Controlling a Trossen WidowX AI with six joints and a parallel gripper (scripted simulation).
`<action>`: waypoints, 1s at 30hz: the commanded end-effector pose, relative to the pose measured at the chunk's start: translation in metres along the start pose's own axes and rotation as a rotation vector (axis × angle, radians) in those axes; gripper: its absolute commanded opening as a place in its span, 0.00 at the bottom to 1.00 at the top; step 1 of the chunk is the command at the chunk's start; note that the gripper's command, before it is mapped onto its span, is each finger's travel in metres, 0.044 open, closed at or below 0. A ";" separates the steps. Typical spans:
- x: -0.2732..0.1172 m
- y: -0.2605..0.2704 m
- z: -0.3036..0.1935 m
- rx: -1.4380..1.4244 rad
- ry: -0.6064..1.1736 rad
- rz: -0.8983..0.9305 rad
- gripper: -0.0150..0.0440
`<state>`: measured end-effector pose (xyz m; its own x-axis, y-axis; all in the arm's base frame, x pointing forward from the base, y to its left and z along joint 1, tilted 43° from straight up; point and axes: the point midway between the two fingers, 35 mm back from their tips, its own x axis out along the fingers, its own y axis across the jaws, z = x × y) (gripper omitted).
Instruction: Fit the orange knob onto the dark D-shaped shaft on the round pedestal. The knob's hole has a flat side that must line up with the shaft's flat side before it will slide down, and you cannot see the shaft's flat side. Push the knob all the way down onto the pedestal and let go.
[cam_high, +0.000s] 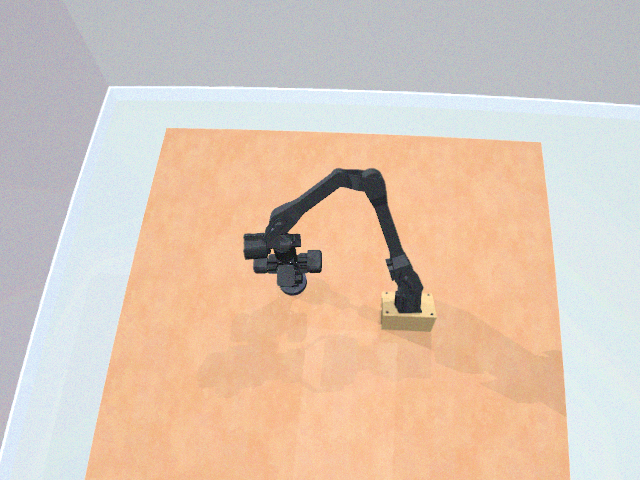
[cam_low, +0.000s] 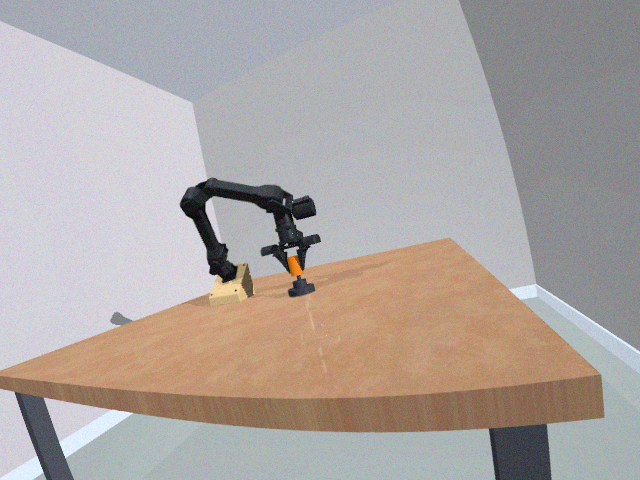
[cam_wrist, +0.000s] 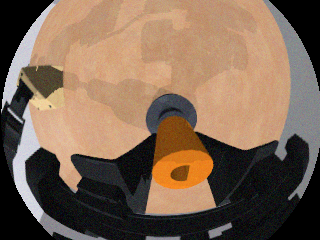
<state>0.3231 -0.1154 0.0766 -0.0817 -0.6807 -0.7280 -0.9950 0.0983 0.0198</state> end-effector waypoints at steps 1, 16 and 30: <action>0.001 0.003 0.001 -0.003 0.001 0.002 0.25; -0.002 0.001 0.000 -0.205 0.001 0.003 0.25; 0.000 -0.002 -0.001 -0.212 0.001 0.002 0.25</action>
<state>0.3248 -0.1164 0.0776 -0.0857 -0.6803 -0.7279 -0.9852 -0.0511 0.1638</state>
